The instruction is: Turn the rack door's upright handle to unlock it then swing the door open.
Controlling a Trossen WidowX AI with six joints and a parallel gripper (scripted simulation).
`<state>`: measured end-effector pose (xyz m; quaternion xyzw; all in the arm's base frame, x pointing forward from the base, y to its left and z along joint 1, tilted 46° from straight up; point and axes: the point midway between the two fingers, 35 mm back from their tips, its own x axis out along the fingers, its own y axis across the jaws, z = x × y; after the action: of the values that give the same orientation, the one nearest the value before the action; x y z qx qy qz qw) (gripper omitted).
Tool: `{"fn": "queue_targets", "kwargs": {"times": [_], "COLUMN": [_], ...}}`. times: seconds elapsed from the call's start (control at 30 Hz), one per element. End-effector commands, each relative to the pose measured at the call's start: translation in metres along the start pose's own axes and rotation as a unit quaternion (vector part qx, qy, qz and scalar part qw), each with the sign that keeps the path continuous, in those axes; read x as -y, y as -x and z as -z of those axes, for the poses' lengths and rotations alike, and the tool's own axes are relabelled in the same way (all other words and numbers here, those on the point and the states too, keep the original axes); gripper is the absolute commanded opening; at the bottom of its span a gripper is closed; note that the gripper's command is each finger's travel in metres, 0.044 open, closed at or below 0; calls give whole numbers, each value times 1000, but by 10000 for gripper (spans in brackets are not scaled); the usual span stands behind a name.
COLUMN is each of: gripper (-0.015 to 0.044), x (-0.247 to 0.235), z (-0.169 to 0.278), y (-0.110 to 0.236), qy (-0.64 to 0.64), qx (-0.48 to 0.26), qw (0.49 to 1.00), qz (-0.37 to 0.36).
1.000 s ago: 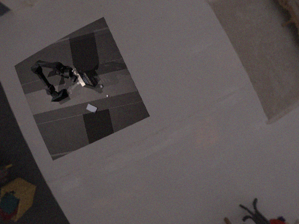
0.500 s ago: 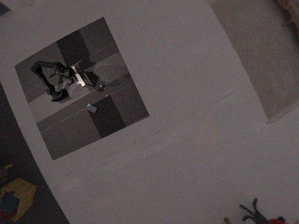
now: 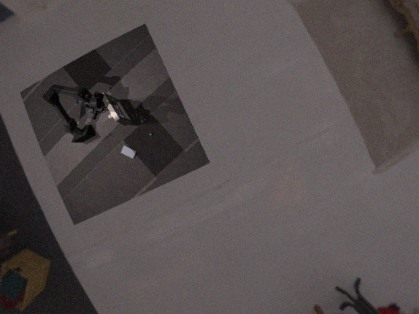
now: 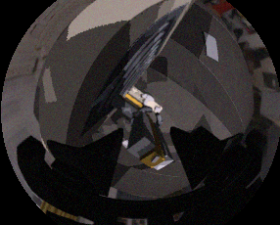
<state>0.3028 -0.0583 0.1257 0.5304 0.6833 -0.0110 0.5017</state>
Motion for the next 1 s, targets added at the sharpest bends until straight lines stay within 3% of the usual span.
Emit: {"fn": "queue_targets", "kwargs": {"times": [0.0,0.37,0.73,0.97], "gripper": [300,300,300,253], "x": [0,0,0,0], "z": [-1,-1,-1,-1], "y": [-1,-1,-1,-1], "qy": [-150,-395,-399,-399], "qx": [1,2,2,2], "qw": [989,919,917,917], "qz": [4,3,3,3]}}
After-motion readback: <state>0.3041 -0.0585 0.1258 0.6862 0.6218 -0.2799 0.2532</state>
